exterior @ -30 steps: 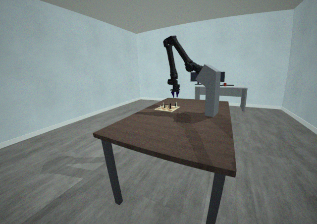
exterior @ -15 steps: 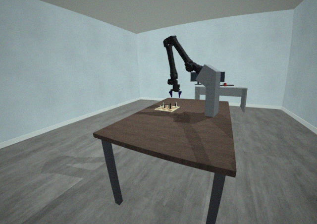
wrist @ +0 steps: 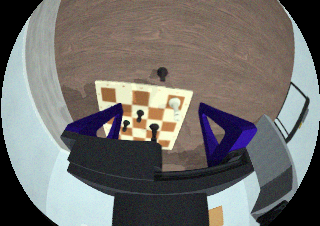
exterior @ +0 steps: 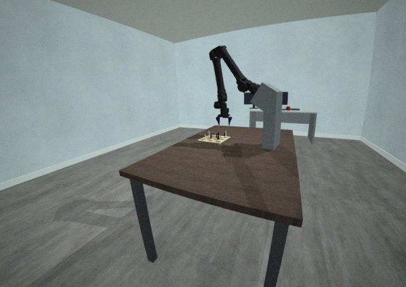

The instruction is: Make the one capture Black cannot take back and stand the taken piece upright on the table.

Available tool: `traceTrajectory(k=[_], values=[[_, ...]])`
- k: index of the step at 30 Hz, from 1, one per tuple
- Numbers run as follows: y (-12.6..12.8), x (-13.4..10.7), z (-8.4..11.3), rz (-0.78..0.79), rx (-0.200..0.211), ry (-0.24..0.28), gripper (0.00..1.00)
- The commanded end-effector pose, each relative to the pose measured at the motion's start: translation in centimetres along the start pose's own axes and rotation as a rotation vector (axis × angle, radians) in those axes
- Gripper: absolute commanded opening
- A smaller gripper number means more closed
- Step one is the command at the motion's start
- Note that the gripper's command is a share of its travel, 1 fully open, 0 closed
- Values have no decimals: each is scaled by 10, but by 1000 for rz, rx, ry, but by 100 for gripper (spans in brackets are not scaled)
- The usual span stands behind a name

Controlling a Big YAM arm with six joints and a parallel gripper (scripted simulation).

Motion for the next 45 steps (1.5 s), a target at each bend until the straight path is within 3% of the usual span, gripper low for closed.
traceTrajectory(k=[1,11,13,14,24,28,30,31,33,37,38,43,45], values=[[12,-7,-5,154,-3,18,100],[76,-41,-15,725,7,-1,100],[76,-41,-15,725,7,-1,100],[83,-45,-15,860,20,0,100],[151,-96,-9,1358,25,-46,100],[164,-107,-5,1560,45,-53,100],[164,-107,-5,1560,45,-53,100],[161,-96,-7,1680,44,-52,100],[168,-109,-4,1769,55,-51,100],[172,-111,-3,1950,37,-41,100],[172,-111,-3,1995,33,-38,35],[173,-106,-4,2223,13,-10,35],[173,-106,-4,2232,14,-8,35]])
Point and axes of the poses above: the point where the finger pads meet when closed, its own z axis back along the fingers, its own y axis across the jaws, x = y × z, the point moved 10 cm from there along z, back along the fingers, and after that the axes turned 15 degrees about z, right-handed, at the moved point
